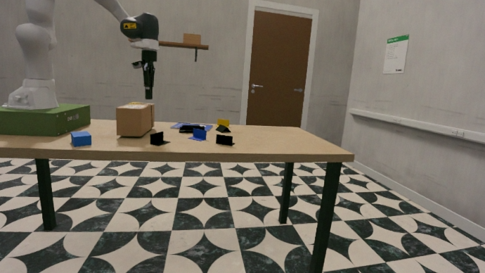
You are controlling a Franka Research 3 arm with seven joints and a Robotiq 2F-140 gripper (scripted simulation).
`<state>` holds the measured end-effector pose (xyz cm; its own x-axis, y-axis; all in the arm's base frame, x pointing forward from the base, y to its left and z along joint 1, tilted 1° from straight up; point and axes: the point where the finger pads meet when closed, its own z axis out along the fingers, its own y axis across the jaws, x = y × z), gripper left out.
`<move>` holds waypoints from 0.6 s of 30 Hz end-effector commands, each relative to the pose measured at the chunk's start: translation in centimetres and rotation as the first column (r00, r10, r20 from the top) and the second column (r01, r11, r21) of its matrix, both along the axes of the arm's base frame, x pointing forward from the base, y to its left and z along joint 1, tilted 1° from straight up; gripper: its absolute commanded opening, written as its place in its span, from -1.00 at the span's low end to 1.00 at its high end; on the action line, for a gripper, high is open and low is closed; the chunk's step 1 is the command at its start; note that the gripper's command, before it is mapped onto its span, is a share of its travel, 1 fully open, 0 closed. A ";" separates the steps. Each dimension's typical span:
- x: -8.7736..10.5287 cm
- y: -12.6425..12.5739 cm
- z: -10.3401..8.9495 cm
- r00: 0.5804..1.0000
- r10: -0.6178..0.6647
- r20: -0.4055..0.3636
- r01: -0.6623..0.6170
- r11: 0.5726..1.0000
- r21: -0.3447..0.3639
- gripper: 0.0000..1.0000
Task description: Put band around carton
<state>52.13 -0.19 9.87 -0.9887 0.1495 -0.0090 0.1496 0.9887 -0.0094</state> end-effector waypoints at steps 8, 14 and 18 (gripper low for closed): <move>-0.1 0.0 -0.1 1.000 -0.008 -0.004 0.008 1.000 0.000 -0.63; -0.1 0.0 -0.3 1.000 -0.008 -0.004 0.008 1.000 0.000 -0.63; 0.0 0.0 -0.4 1.000 -0.008 -0.004 0.008 1.000 0.000 -0.63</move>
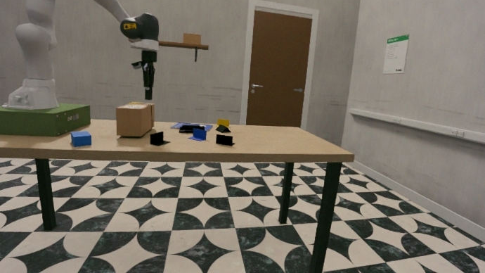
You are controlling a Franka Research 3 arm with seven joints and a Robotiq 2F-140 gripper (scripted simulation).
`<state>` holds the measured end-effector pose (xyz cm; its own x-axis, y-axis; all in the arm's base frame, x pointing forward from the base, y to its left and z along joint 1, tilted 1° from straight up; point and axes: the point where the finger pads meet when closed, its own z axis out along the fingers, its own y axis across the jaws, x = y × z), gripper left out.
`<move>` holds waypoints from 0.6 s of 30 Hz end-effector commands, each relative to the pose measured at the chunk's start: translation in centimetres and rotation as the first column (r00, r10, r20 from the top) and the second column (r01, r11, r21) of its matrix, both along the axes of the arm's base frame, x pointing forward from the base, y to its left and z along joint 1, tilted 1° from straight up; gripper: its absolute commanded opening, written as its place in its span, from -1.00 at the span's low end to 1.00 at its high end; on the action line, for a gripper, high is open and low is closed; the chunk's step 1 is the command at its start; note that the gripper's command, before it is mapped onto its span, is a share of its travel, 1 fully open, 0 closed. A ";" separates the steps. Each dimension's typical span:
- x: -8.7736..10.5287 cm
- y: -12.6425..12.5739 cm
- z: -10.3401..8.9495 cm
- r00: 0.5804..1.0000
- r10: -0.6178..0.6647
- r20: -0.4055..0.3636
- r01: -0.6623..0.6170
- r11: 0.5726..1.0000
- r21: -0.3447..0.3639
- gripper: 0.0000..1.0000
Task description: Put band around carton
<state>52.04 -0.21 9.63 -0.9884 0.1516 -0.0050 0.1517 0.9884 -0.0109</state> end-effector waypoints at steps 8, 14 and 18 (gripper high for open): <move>0.1 0.0 -0.5 1.000 -0.006 0.000 0.006 1.000 0.001 -0.63; 0.1 0.0 -1.0 1.000 -0.006 0.000 0.006 1.000 0.001 -0.63; 0.1 0.0 -1.3 1.000 -0.006 0.000 0.006 1.000 0.001 -0.63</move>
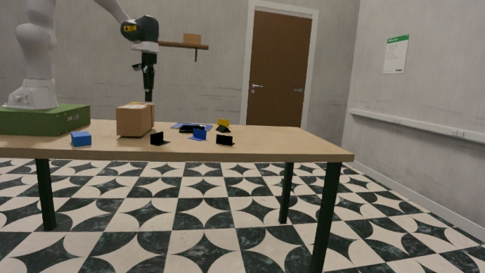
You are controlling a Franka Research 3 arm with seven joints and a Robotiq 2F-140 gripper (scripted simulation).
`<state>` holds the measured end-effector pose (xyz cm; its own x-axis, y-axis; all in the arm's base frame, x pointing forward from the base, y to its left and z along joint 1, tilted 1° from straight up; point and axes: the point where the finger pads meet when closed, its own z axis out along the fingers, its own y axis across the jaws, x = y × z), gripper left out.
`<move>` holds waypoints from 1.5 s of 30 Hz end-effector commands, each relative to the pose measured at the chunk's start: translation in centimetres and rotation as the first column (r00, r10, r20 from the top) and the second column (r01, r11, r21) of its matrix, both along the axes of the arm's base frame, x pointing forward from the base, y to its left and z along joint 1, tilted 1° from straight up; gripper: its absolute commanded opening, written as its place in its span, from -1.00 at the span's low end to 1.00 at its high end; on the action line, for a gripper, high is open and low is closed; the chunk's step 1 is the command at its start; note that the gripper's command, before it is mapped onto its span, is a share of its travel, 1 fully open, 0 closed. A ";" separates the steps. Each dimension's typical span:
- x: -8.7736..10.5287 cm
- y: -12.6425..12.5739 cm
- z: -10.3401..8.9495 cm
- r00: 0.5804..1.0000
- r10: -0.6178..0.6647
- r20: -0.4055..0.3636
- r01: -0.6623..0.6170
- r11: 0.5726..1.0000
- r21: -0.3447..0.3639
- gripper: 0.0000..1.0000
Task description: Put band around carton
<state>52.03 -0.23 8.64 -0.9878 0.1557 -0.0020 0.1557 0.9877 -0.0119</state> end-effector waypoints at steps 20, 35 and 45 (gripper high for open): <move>0.2 0.0 -1.2 1.000 -0.002 0.003 0.002 1.000 0.001 -0.63; 0.2 0.0 -1.2 1.000 -0.002 0.003 0.002 1.000 0.001 -0.63; 0.2 0.0 -1.2 1.000 -0.002 0.003 0.002 1.000 0.001 -0.63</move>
